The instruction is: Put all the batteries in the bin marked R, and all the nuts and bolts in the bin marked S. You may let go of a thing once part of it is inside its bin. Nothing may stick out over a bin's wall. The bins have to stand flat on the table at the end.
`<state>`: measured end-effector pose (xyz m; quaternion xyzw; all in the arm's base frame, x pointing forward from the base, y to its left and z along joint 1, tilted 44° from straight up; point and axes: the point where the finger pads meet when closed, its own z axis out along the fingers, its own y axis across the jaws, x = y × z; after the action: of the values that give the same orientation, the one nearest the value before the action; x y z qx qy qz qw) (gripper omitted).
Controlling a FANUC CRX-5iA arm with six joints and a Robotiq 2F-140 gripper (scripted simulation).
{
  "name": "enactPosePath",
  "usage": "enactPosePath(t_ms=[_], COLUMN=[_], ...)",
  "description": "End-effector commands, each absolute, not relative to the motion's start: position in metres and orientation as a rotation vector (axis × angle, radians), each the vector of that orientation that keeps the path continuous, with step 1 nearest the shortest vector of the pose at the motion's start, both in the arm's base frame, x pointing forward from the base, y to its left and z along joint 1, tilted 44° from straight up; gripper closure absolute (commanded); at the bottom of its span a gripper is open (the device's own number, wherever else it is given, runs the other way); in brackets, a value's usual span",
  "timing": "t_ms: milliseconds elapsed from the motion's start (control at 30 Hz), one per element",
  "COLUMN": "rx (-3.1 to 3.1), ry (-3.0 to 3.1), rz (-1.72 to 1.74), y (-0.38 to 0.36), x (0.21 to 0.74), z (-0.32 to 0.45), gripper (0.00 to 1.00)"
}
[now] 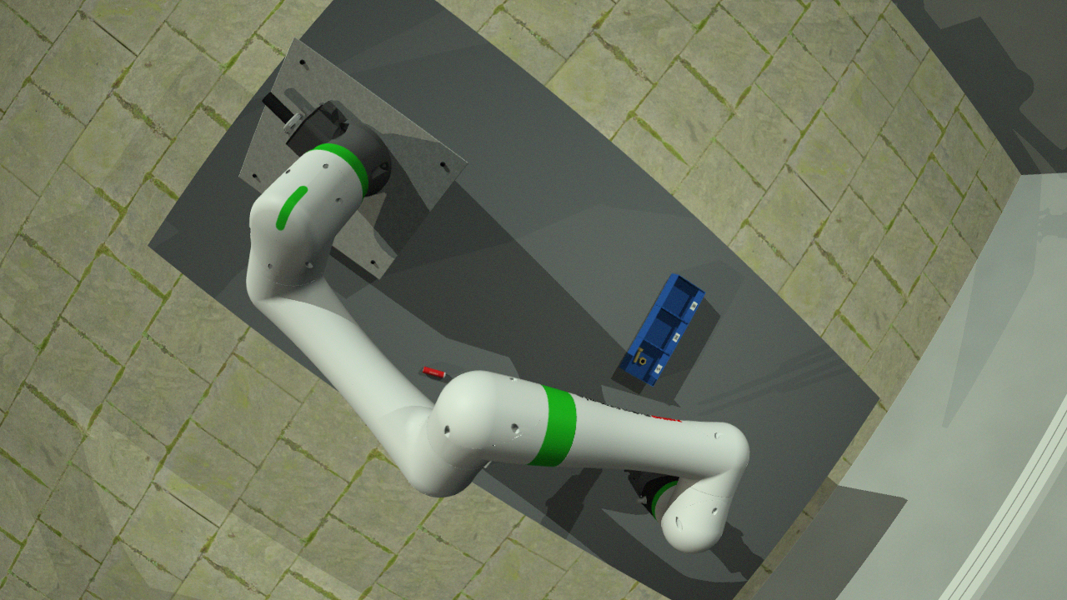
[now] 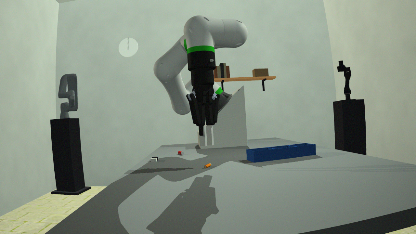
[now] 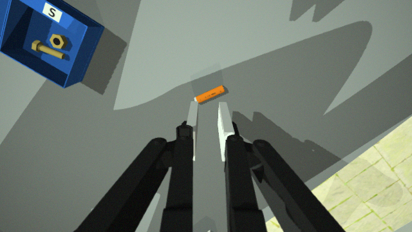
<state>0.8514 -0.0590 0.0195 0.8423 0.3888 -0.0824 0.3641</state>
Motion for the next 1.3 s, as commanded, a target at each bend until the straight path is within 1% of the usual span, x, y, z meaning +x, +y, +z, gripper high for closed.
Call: enactPosePath(t_ms=[0, 667, 700, 1100, 1267], rx=[2.232, 2.373, 2.383, 2.377, 2.375], ry=[0.823, 0.228, 0.125, -0.273, -0.295], rz=[-0.142, 0.088, 0.127, 0.285, 0.295], y=[-0.0594, -0.0594, -0.0594, -0.0594, -0.0594], x=[0.8535, 0.8535, 0.8535, 0.8535, 0.8535], z=[0.0209, 0.0209, 0.0209, 0.0209, 0.0209], gripper=[0.77, 0.77, 0.77, 0.77, 0.77])
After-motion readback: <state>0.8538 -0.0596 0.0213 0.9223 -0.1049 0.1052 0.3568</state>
